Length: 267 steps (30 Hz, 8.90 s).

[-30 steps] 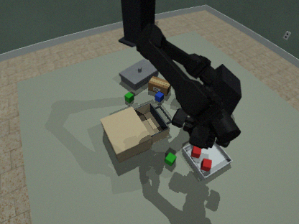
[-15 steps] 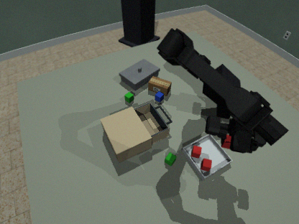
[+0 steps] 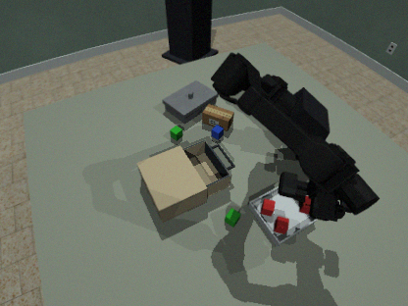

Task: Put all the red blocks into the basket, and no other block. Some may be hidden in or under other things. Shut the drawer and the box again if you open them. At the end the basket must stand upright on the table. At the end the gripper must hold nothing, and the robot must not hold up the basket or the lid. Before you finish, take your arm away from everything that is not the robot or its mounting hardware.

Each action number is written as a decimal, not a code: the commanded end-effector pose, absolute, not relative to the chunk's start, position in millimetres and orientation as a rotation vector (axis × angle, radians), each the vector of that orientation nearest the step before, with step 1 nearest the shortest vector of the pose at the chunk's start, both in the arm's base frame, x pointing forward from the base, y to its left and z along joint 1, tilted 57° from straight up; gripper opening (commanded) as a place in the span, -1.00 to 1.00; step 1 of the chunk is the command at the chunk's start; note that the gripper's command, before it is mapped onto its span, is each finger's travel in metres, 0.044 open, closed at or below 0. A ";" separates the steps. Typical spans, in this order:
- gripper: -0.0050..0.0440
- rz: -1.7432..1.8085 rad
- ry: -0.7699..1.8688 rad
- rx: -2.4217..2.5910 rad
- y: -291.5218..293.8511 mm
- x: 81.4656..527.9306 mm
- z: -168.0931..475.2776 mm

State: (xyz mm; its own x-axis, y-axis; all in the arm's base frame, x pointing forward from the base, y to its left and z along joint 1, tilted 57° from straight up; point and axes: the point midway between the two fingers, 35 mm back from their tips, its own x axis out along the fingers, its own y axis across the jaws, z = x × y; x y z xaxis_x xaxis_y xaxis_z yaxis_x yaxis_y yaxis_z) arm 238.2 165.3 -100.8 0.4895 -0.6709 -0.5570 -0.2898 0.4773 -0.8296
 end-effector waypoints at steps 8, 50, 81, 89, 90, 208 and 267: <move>-0.80 -0.305 1.086 -1.109 141.0 250.5 -118.0; 0.11 -0.305 1.086 -1.109 113.8 269.9 -140.0; 0.11 -0.305 1.086 -1.109 195.6 211.5 -73.8; -0.19 -0.431 1.016 -0.867 180.1 219.4 -39.2; -0.19 -0.460 0.998 -0.806 177.3 222.3 -30.5; -0.80 -1.108 0.135 1.006 -55.8 241.7 93.4; -0.80 -0.789 -0.040 0.986 -53.7 271.0 115.0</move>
State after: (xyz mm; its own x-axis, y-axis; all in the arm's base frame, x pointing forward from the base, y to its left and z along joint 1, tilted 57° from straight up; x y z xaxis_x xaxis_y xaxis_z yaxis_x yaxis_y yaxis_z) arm 269.6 -54.6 110.0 0.7214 -0.6114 -0.3252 0.5908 0.2983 0.7497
